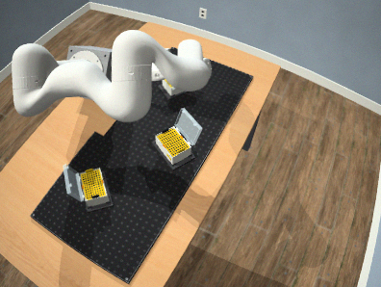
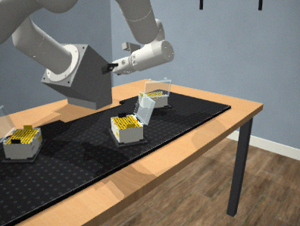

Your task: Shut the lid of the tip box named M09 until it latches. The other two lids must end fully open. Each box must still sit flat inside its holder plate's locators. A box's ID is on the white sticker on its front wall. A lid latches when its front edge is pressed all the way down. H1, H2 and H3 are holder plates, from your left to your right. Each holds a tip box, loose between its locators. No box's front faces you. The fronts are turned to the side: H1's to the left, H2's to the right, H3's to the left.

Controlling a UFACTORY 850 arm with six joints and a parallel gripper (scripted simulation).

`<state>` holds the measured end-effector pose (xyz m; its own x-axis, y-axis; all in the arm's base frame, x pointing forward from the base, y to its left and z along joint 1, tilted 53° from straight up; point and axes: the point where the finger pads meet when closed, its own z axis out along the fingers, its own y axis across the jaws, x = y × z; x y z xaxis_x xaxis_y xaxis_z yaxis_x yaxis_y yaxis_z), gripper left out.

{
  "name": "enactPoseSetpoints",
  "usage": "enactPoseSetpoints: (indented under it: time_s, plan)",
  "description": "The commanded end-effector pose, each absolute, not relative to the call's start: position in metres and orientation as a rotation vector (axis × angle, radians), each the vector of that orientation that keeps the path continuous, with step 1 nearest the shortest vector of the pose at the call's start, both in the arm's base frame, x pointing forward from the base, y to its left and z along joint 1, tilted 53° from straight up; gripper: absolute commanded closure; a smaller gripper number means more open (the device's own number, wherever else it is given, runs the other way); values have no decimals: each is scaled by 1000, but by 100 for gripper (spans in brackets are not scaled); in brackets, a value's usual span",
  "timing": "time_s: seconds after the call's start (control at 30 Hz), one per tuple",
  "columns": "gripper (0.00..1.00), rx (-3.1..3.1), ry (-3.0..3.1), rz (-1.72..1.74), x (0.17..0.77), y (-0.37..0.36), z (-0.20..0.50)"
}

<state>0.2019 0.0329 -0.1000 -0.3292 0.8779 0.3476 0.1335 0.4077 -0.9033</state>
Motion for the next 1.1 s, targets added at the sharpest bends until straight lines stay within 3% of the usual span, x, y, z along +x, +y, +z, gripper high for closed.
enactPoseSetpoints:
  time_s: [0.0,0.53,1.07]
  plan:
    - [0,-885,-1741,1010,202,33,-100]
    - [0,-885,-1741,1010,202,33,-100]
    - [0,-1174,-1742,1461,201,37,-112]
